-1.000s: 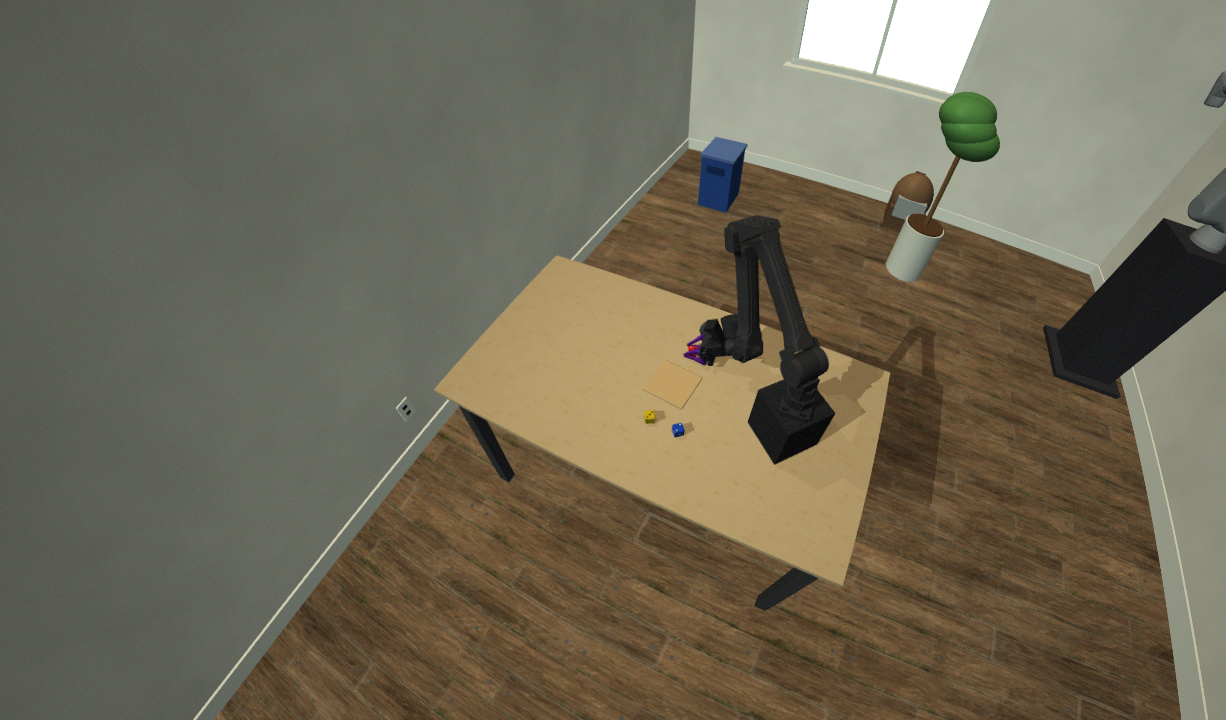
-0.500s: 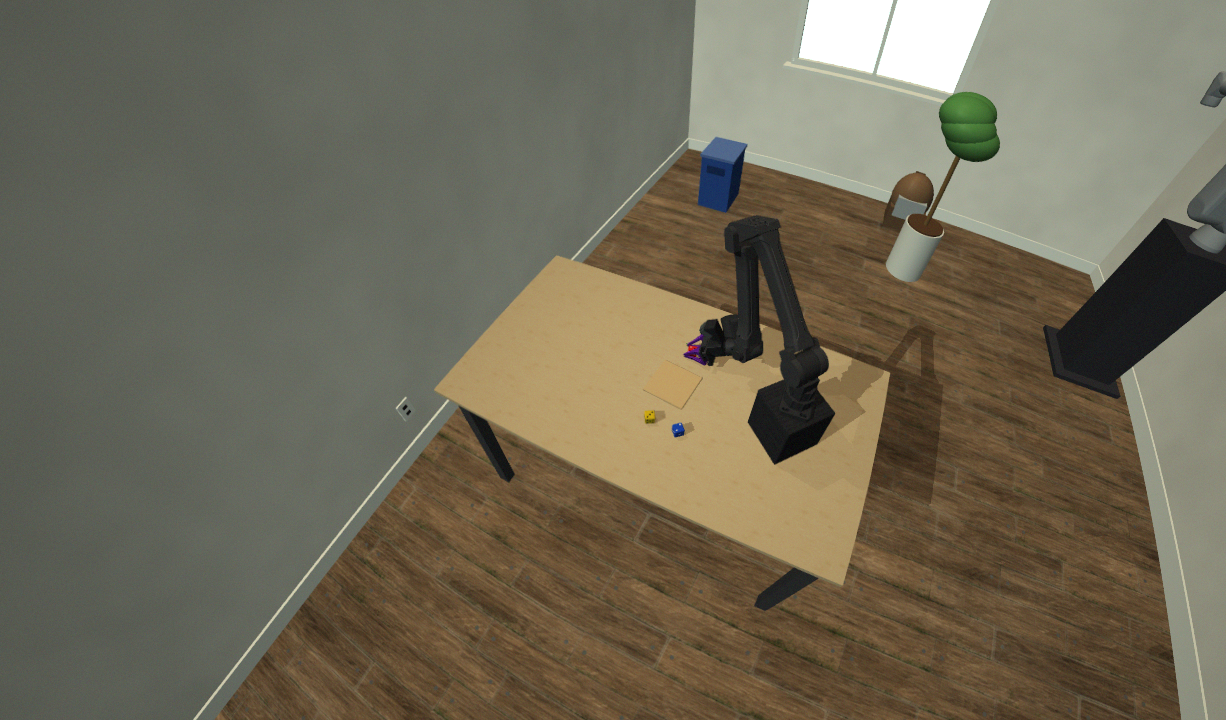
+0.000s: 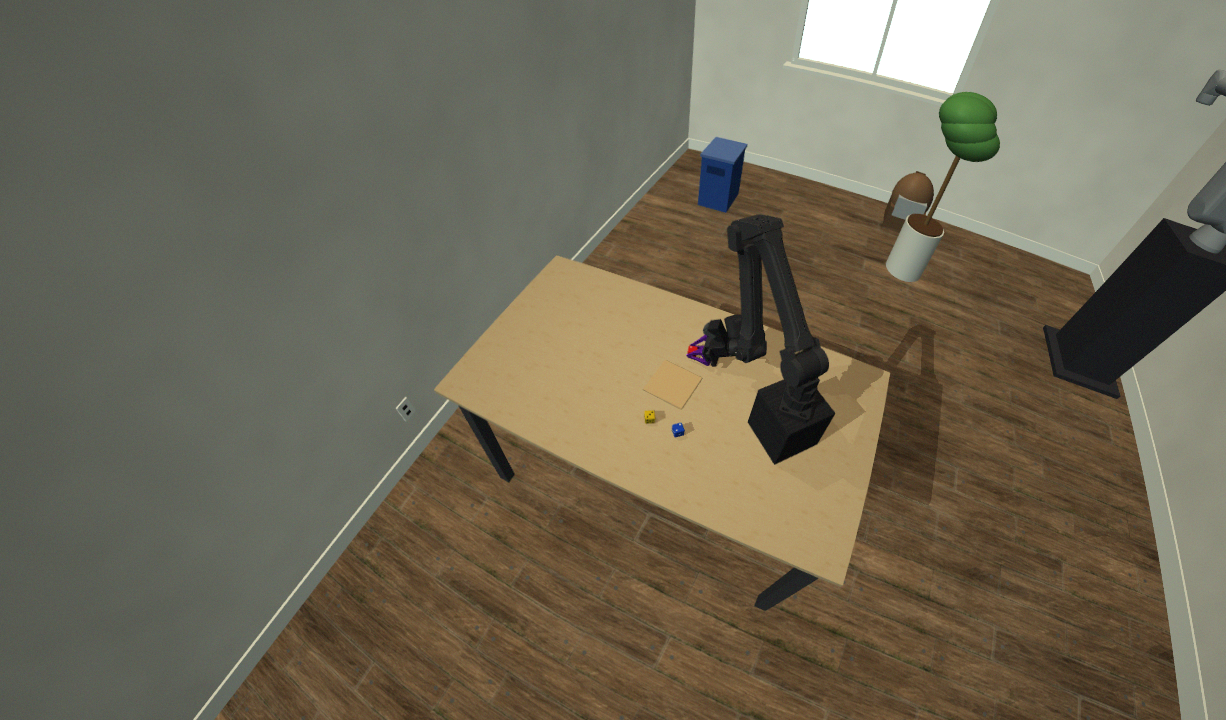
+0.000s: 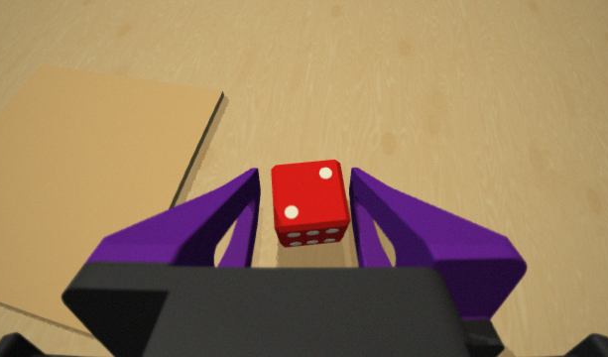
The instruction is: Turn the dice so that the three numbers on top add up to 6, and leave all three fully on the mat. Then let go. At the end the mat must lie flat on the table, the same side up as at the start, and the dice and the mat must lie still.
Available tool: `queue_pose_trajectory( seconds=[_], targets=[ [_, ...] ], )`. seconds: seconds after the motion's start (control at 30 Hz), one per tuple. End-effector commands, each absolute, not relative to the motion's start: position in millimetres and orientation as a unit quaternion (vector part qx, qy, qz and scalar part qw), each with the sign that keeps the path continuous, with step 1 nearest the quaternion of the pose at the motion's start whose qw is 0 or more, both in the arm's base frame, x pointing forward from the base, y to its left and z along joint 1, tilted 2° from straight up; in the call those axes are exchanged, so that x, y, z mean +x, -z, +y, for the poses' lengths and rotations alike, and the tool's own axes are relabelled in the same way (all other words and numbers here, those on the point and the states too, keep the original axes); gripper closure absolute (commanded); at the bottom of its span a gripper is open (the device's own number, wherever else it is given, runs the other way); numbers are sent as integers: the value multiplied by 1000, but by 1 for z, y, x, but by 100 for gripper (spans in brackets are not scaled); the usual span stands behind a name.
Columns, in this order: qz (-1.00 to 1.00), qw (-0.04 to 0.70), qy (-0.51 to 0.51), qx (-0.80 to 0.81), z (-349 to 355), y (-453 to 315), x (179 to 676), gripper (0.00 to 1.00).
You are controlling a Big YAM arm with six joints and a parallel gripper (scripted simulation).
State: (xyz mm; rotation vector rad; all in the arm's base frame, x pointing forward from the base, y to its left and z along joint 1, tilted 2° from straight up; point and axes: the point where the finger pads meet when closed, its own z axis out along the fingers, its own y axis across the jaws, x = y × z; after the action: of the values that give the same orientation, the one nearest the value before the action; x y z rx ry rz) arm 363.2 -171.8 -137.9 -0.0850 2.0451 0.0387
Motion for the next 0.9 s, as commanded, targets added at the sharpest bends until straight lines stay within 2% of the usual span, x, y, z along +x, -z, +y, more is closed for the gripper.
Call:
queue_pose_trajectory(
  seconds=[0.0,0.23,0.87],
  targets=[
    [849,526,-5,-40,-177,122,353,55],
    [851,524,-7,-39,-177,113,332,55],
    [850,525,-10,-42,-174,93,330,55]
  ],
)
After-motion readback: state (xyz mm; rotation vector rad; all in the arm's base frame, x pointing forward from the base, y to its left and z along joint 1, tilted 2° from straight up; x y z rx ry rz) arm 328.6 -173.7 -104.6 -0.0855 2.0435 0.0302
